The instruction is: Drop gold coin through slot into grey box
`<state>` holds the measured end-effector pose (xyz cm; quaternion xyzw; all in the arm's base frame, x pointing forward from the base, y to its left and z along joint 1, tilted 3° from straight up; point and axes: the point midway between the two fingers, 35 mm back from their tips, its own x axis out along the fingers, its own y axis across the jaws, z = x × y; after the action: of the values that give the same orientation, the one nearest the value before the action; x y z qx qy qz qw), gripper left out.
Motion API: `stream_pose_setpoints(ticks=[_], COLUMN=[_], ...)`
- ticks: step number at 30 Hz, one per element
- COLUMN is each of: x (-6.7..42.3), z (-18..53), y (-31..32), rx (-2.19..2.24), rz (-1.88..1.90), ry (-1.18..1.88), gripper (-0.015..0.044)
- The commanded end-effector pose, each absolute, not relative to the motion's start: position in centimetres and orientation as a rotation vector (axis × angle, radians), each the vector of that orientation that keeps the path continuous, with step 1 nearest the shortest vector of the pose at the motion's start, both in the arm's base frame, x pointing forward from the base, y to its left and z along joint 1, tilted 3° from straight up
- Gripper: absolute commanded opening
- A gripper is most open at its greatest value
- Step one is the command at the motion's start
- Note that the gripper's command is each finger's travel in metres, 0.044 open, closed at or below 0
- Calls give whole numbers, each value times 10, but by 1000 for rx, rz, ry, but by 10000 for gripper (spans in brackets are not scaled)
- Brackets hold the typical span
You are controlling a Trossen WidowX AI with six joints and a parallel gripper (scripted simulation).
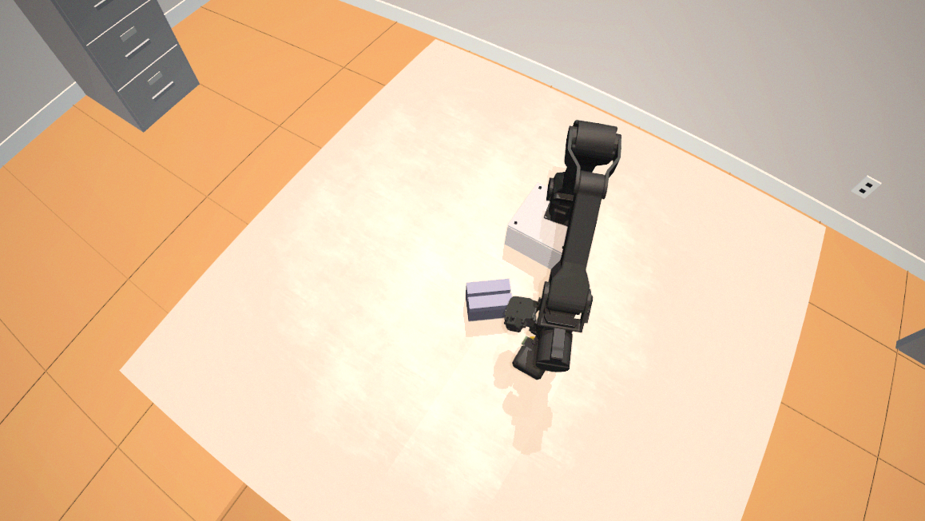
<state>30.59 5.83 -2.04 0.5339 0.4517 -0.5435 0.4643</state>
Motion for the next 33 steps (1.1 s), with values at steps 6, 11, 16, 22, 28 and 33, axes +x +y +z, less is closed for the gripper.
stream_pose_setpoints(ticks=[6, 11, 16, 22, 28, 33], x=[301, 300, 300, 300, 300, 300], z=[-39, -47, -49, -49, -49, -49], y=[57, 57, 57, 57, 57, 57], rx=[1304, 1304, 1304, 1304, 1304, 1304], rz=[-1346, -1346, -1346, -1346, -1346, -1346], ry=[1121, 1121, 1121, 1121, 1121, 1121], gripper=[161, 161, 134, 16, 0, 0])
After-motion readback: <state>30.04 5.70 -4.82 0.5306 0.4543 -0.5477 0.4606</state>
